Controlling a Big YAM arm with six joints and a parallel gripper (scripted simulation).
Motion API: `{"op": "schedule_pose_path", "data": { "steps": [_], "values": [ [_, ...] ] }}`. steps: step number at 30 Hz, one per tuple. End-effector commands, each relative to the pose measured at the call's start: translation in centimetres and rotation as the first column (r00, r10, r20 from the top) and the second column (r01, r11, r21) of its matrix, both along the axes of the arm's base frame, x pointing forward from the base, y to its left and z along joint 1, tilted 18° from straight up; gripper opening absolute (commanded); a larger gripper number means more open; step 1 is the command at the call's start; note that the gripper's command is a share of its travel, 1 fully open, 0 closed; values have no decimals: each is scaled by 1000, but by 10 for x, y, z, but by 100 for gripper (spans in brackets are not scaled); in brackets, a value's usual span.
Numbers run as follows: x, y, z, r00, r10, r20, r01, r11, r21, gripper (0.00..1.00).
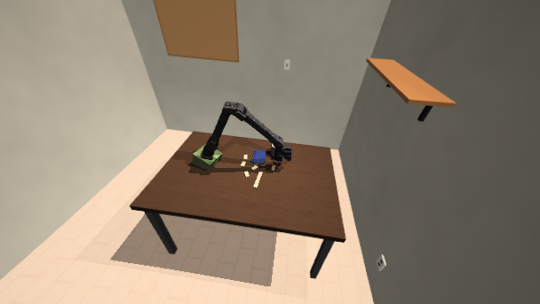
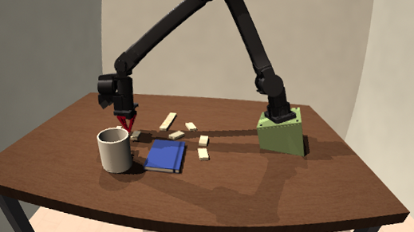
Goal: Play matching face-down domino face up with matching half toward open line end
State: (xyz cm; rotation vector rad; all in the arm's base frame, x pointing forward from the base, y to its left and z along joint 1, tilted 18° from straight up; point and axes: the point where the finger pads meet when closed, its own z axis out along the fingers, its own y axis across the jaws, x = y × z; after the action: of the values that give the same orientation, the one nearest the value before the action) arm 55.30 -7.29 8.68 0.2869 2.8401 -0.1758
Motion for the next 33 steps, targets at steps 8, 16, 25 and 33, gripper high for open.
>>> {"op": "schedule_pose_path", "data": {
  "steps": [8, 16, 25, 33],
  "values": [
    [2, 2, 17, 1000, 1, 20, -1, 1000, -2, 0],
    [-3, 13, 91, 996, 5, 88, -5, 1000, -8, 0],
    [-20, 13, 83, 1000, 6, 31, -6, 1000, -5, 0],
    [-8, 19, 130, 996, 7, 93, -7, 1000, -9, 0]
  ]
}}
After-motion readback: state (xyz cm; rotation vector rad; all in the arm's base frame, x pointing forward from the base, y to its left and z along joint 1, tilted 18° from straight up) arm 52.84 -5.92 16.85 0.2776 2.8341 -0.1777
